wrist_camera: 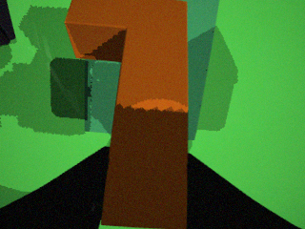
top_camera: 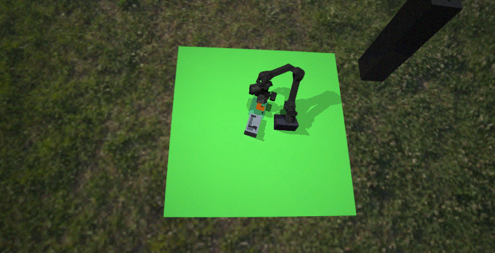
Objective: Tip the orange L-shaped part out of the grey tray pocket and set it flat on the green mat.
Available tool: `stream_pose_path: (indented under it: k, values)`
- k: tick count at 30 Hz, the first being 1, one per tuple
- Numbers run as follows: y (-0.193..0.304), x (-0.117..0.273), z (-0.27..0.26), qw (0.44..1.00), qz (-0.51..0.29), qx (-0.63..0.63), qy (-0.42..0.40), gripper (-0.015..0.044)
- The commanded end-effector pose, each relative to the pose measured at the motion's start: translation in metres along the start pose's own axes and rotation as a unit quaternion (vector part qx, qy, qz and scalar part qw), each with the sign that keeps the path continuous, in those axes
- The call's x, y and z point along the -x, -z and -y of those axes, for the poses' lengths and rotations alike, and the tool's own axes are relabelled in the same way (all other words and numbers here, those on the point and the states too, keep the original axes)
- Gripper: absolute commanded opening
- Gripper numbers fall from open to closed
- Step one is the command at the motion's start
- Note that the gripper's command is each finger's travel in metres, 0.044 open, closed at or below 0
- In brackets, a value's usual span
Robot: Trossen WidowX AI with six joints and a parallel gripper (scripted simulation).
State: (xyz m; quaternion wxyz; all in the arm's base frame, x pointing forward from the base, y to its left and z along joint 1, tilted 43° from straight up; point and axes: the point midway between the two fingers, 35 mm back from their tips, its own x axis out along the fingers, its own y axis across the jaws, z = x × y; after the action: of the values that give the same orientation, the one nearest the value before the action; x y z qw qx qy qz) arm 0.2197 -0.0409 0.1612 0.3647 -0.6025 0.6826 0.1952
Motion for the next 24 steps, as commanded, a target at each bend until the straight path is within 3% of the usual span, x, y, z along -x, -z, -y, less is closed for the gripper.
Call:
stream_pose_path:
  k: [1,24]
  values:
    - [0.001,-0.007,0.000,1.000,-0.002,0.001,0.001,0.0000]
    - [0.002,-0.043,0.000,1.000,-0.003,0.001,0.001,0.0000]
